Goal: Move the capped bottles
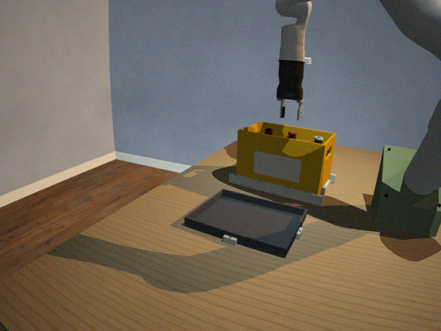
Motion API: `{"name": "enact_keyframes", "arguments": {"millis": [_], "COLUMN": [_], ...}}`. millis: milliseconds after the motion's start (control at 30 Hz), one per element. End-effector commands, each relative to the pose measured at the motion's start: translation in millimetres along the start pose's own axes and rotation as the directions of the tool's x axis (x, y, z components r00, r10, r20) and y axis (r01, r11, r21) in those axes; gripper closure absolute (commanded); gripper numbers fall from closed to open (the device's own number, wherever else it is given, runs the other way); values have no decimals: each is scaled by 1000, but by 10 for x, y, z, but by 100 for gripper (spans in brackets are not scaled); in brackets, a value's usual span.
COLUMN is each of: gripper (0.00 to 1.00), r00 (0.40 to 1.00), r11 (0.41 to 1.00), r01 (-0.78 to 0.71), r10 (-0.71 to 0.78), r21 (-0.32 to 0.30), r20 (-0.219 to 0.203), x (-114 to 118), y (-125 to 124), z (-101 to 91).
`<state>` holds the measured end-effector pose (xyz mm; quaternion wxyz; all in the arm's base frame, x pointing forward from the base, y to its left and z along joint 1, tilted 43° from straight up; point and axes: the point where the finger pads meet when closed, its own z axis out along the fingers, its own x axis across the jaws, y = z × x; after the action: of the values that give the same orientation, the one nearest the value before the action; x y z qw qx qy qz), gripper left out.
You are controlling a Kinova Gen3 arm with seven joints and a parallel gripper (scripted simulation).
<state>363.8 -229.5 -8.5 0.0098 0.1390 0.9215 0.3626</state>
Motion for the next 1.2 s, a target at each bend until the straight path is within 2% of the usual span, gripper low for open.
{"name": "enact_keyframes", "arguments": {"millis": [0, 433, 933, 1033, 1167], "gripper": [0, 0, 0, 0, 0], "r00": [1000, 1000, 1000, 1000, 1000], "r11": [1000, 1000, 1000, 1000, 1000], "r01": [0, 0, 0, -7, -5], "r10": [0, 0, 0, 7, 5], "r21": [1, 1, 1, -4, -3], "r20": [2, 2, 2, 1, 1], "x": [-3, -3, -52, -38, -32], "y": [-3, -3, 494, 488, 601], "z": [-10, -10, -20, 0, -8]}}
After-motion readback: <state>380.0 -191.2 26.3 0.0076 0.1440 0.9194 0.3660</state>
